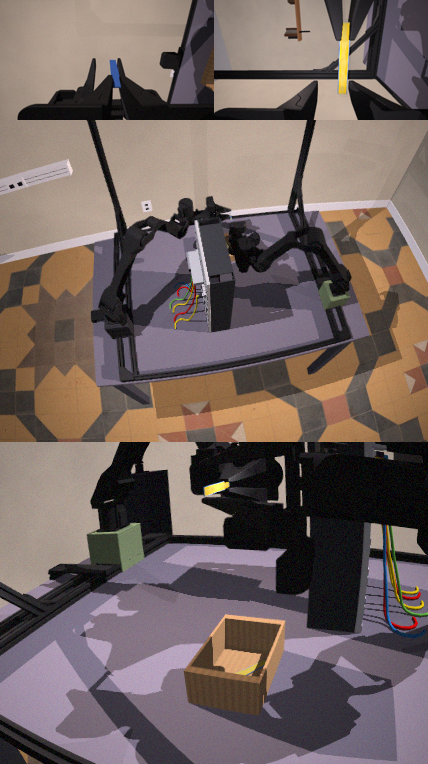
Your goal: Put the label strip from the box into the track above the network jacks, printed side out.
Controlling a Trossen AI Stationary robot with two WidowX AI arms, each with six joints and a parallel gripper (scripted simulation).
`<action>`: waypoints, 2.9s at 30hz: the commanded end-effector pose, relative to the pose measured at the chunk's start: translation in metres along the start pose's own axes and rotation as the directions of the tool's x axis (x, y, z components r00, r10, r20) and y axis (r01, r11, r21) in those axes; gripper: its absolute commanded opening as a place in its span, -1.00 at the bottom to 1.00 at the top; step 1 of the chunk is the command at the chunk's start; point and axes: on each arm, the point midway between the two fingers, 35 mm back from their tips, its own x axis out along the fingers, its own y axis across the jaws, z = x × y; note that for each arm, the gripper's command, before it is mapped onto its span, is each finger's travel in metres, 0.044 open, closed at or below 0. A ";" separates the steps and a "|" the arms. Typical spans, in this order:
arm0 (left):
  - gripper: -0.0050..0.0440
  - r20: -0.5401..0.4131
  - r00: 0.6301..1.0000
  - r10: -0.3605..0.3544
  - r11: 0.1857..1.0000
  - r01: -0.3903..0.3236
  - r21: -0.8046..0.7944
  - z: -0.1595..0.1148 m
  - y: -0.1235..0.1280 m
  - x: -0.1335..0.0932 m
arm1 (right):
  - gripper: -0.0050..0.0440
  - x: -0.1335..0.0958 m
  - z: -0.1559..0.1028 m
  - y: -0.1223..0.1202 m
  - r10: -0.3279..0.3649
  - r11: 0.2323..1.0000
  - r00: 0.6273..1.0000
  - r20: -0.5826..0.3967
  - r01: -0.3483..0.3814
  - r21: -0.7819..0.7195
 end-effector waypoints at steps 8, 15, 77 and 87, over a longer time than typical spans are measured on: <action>-1.00 0.002 1.000 0.011 0.999 -0.011 0.032 0.000 0.013 0.000 | -0.14 0.008 -0.002 0.007 0.012 1.000 1.000 -0.002 -0.012 0.018; -1.00 0.002 1.000 0.011 0.999 -0.011 0.032 0.000 0.013 0.000 | -0.14 0.008 -0.002 0.007 0.012 1.000 1.000 -0.002 -0.012 0.018; -1.00 0.002 1.000 0.011 0.999 -0.011 0.032 0.000 0.013 0.000 | -0.63 0.008 -0.002 0.007 0.012 1.000 1.000 -0.002 -0.012 0.018; -1.00 0.002 1.000 0.011 0.999 -0.011 0.032 0.000 0.013 0.000 | -0.80 0.008 -0.002 0.007 0.012 1.000 1.000 -0.002 -0.012 0.018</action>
